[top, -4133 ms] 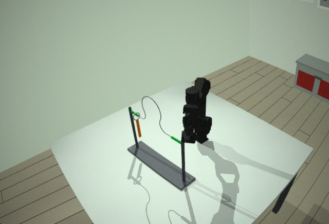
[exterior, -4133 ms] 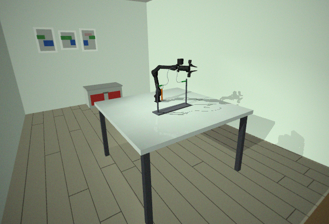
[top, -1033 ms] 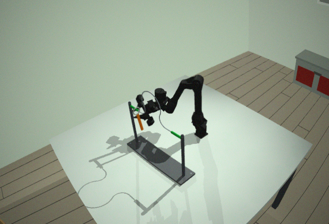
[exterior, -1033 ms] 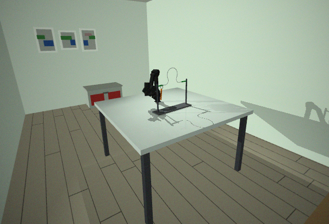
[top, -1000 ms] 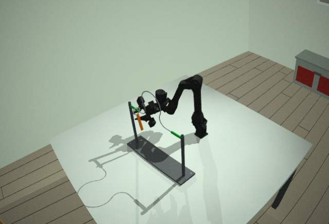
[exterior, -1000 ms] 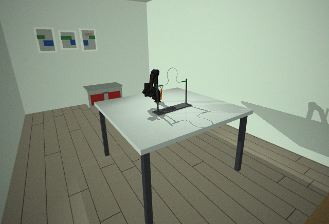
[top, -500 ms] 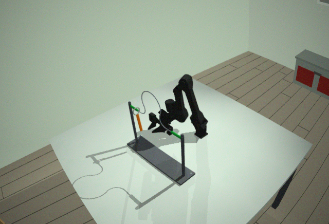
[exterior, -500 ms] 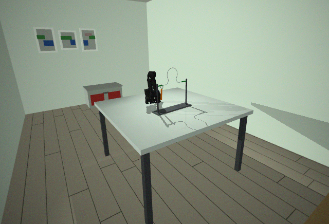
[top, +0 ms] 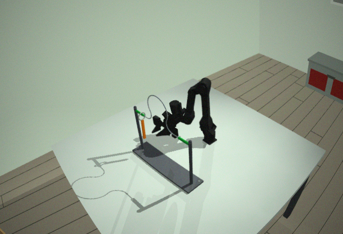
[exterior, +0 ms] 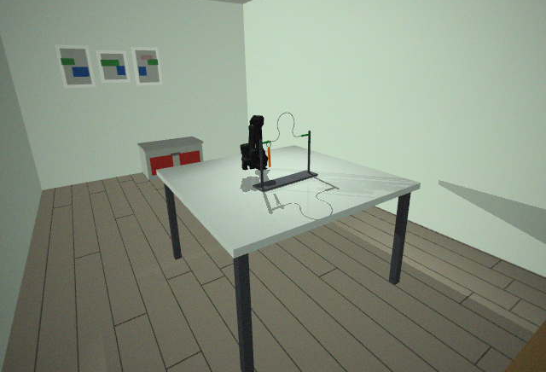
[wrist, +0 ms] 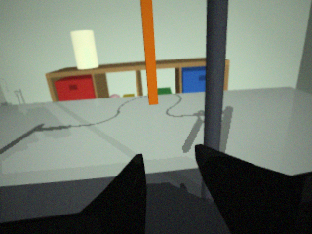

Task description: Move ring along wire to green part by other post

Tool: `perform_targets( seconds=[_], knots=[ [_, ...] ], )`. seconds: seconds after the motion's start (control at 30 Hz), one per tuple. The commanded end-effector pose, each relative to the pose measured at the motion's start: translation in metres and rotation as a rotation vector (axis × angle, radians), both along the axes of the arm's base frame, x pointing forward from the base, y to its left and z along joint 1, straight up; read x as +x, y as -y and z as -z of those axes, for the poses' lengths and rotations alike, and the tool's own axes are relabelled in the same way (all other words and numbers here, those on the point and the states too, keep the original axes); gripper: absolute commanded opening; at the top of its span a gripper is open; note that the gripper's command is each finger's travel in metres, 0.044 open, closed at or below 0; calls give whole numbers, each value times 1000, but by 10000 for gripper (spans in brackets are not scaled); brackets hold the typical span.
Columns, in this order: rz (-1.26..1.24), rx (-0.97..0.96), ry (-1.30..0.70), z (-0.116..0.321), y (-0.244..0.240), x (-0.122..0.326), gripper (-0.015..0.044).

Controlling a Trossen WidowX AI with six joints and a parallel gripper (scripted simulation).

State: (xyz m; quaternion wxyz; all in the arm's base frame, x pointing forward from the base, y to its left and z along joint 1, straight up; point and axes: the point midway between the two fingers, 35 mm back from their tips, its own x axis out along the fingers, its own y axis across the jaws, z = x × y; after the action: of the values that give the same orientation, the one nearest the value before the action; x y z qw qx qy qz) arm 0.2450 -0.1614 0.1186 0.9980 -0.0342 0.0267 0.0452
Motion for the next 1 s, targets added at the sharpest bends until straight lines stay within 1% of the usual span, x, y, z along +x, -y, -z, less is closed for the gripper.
perform_targets(
  seconds=[0.0,0.27,0.53,0.8,0.97],
  knots=[
    [8,20,-6,-12,0,5,160],
    [12,59,75,-26,-5,24,160],
    [15,50,20,-30,-3,17,160],
    [11,49,75,-25,-5,29,160],
    [16,44,41,-27,-2,25,160]
  ],
)
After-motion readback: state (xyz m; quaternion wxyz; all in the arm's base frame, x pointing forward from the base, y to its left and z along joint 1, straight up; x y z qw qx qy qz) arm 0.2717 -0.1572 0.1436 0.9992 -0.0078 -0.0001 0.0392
